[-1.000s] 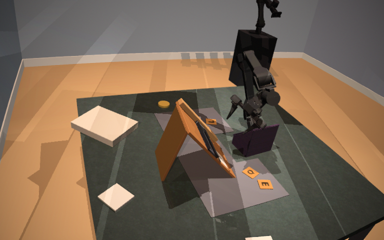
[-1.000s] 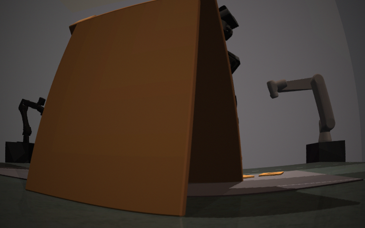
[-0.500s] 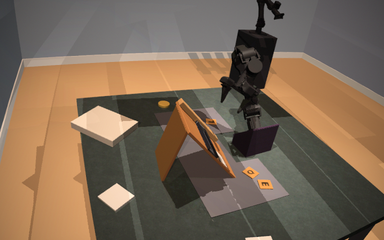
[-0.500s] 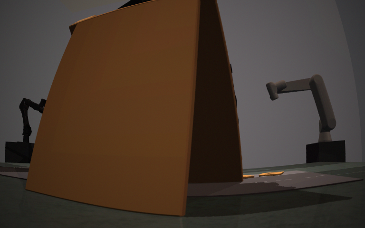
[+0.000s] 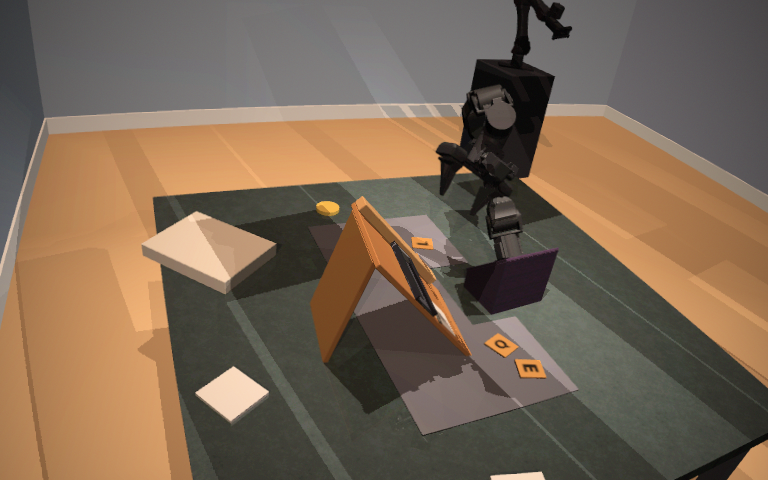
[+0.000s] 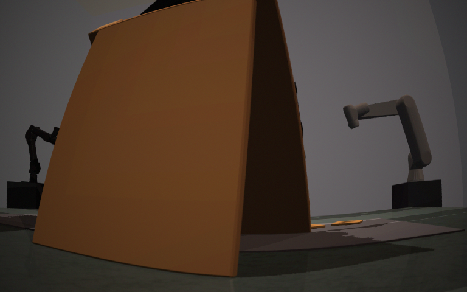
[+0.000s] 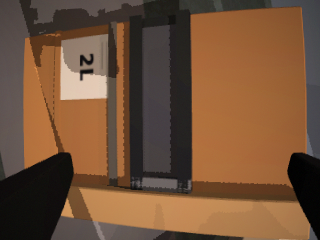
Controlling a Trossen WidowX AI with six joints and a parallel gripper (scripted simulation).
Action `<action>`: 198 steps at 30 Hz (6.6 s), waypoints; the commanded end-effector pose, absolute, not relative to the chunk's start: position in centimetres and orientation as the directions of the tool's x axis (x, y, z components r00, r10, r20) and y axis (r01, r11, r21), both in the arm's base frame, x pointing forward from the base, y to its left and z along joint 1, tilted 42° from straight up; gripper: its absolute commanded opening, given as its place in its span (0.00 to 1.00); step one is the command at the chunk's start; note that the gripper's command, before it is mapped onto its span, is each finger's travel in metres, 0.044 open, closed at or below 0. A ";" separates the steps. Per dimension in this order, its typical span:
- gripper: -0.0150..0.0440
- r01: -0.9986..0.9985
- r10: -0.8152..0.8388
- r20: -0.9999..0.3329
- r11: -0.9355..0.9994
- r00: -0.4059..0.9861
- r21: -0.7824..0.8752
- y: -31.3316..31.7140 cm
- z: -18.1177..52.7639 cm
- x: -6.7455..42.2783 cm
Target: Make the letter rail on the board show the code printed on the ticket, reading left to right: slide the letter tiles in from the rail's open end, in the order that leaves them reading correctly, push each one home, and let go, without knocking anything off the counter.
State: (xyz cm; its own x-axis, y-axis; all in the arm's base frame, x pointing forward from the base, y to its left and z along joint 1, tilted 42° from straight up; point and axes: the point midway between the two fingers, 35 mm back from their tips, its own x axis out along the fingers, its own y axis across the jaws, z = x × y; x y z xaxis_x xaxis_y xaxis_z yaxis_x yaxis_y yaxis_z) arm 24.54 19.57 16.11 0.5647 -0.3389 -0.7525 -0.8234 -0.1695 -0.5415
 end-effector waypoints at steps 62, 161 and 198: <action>0.83 0.470 -0.674 -0.739 0.652 0.000 -0.595 -18.3 16.8 11.0; 0.25 0.470 -0.675 -0.738 0.651 -0.001 -0.596 -19.3 14.1 11.0; 0.25 0.227 -0.630 -0.710 0.776 0.315 -0.589 -15.1 16.6 20.8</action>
